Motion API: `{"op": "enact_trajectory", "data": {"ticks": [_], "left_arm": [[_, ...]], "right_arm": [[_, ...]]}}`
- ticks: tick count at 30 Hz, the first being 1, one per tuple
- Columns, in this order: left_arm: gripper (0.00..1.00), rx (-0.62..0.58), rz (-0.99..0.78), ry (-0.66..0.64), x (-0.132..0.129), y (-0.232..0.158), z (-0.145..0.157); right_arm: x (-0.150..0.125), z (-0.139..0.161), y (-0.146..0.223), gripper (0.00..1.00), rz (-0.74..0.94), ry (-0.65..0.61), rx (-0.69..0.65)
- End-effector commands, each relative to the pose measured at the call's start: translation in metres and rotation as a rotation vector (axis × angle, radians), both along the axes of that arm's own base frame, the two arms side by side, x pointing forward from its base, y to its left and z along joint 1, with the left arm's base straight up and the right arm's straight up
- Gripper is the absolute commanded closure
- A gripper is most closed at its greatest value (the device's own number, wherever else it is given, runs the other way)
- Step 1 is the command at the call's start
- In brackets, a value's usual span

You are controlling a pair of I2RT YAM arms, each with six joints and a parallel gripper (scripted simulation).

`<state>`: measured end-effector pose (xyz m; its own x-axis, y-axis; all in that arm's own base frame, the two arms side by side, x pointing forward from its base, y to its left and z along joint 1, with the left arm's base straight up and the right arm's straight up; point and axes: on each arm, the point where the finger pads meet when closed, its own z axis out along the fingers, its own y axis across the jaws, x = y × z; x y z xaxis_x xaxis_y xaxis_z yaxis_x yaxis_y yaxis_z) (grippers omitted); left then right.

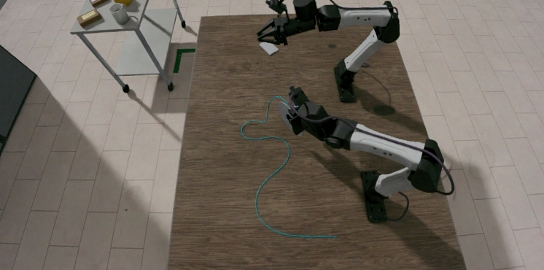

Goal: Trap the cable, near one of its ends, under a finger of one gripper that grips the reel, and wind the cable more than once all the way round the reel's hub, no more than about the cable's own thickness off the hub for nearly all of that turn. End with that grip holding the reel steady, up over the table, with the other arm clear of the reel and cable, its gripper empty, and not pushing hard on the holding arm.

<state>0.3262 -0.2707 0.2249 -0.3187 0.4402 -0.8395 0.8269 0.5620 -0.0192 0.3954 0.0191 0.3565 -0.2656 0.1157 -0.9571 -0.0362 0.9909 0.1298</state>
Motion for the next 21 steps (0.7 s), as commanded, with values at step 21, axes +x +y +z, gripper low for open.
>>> {"op": "enact_trajectory", "data": {"ticks": [21], "left_arm": [[1.00, -0.066, 0.003, -0.090, 0.007, 0.000, 0.045]], "right_arm": [[-0.018, 0.047, -0.023, 0.70, -0.067, -0.270, -0.128]]}}
